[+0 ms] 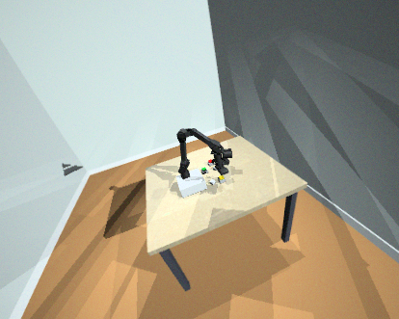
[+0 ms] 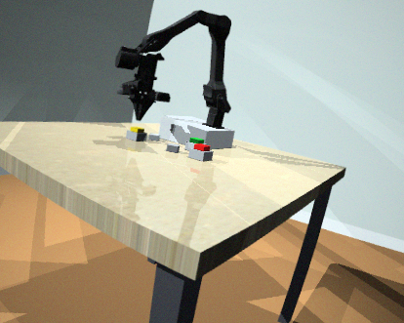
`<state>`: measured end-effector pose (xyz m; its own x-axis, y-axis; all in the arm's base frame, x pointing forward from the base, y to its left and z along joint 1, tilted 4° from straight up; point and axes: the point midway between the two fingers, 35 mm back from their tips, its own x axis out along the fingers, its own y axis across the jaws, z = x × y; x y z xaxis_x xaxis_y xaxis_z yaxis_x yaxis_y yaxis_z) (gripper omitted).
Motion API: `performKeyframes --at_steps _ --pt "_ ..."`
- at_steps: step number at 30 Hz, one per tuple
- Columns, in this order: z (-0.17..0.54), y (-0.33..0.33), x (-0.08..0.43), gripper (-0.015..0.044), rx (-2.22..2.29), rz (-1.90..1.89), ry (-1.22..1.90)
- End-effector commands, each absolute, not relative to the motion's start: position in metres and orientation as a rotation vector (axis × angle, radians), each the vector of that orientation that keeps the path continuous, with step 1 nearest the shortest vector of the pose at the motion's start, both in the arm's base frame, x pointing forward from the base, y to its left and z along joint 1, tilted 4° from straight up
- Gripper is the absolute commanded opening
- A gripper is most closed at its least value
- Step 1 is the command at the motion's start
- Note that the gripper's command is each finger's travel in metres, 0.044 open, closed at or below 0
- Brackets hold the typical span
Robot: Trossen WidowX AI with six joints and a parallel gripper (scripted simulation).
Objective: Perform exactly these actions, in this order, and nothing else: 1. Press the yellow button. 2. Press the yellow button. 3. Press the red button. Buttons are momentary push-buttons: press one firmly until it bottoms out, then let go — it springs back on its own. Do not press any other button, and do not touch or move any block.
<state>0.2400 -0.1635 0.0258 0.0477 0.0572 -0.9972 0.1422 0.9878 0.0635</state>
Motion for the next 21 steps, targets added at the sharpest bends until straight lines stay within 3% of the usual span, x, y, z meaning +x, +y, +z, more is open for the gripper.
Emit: performKeyframes --at_steps 1,21 --pt "0.019 -0.163 0.239 0.002 0.158 -0.064 1.531" --pt "-0.004 -0.161 0.24 0.002 0.158 -0.064 1.531"
